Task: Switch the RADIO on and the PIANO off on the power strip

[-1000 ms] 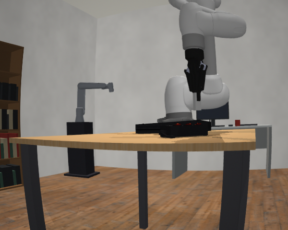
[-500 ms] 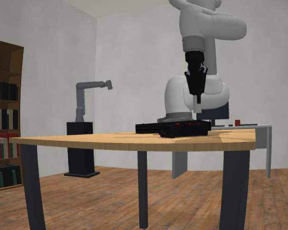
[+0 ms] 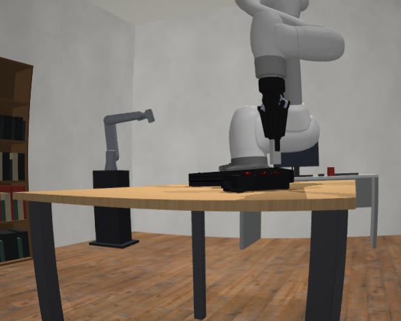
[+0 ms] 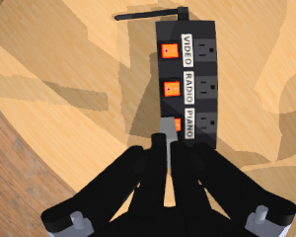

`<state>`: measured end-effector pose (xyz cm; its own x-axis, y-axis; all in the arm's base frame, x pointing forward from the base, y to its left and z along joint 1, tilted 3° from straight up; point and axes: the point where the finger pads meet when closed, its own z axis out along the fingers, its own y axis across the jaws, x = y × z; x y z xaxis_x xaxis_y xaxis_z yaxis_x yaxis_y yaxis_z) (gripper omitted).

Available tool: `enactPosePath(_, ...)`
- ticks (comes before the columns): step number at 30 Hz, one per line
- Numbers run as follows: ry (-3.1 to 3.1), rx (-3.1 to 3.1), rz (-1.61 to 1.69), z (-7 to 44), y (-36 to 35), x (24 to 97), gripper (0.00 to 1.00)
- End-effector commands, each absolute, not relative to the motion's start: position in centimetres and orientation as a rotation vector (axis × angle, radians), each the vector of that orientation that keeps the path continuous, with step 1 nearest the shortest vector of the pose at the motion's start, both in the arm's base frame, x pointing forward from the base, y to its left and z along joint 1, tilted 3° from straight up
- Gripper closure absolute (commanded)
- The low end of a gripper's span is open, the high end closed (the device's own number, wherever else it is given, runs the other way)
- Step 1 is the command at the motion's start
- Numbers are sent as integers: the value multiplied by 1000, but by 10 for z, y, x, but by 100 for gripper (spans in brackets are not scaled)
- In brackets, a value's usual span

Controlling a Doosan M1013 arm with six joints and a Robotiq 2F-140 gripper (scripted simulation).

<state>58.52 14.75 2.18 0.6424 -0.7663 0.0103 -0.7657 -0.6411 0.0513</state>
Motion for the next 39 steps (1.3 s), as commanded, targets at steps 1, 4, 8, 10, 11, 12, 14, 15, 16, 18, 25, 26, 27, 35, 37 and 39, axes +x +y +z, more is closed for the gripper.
enactPosePath(1, -1311, 2800, -23, 15, 151, 583, 100)
enactPosePath(4, -1311, 2800, -23, 12, 150, 583, 100)
enactPosePath(8, -1311, 2800, -23, 9, 150, 583, 100)
enactPosePath(10, -1311, 2800, -23, 8, 150, 583, 100)
enactPosePath(11, -1311, 2800, -23, 8, 150, 583, 100)
enactPosePath(12, -1311, 2800, -23, 8, 150, 583, 100)
enactPosePath(14, -1311, 2800, -23, 7, 150, 583, 100)
enactPosePath(15, -1311, 2800, -23, 7, 150, 583, 100)
enactPosePath(16, -1311, 2800, -23, 7, 150, 583, 100)
enactPosePath(18, -1311, 2800, -23, 7, 150, 583, 100)
enactPosePath(25, -1311, 2800, -23, 6, 150, 583, 100)
enactPosePath(26, -1311, 2800, -23, 6, 150, 583, 100)
enactPosePath(27, -1311, 2800, -23, 6, 150, 583, 100)
enactPosePath(35, -1311, 2800, -23, 6, 150, 583, 100)
enactPosePath(37, -1311, 2800, -23, 6, 150, 583, 100)
enactPosePath(39, -1311, 2800, -23, 6, 150, 583, 100)
